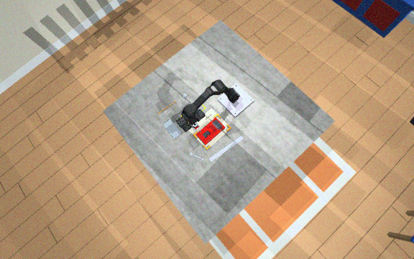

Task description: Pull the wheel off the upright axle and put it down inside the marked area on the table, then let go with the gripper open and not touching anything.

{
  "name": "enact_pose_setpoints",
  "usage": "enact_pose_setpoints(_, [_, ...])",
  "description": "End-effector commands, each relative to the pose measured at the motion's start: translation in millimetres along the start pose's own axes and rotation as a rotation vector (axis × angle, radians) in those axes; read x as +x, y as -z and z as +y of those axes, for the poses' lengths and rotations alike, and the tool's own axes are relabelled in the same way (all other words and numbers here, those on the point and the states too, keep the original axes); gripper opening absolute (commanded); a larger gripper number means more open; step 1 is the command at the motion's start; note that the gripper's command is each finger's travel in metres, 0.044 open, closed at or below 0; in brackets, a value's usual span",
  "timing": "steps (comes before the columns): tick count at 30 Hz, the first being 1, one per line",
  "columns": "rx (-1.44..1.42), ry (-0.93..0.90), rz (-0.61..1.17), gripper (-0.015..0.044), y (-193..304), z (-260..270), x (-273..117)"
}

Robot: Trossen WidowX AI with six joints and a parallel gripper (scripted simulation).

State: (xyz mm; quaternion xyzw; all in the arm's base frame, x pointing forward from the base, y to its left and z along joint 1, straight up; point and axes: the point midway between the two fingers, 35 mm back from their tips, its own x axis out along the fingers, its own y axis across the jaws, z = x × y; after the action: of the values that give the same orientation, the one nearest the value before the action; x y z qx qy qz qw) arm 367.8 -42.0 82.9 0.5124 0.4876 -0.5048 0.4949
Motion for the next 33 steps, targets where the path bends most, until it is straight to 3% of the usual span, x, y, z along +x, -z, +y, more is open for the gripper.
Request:
enact_pose_setpoints(1, [0.001,-0.006,0.001,0.0300,0.1,0.3,-17.3])
enact_pose_setpoints(5, [0.001,-0.006,0.001,0.0300,0.0,-2.1,-43.9])
enact_pose_setpoints(13, [0.001,-0.006,0.001,0.0300,0.0,-2.1,-44.3])
enact_pose_setpoints(26, [0.001,-0.006,0.001,0.0300,0.0,-1.4,22.6])
enact_pose_setpoints(33, [0.001,-0.006,0.001,0.0300,0.1,-1.9,26.5])
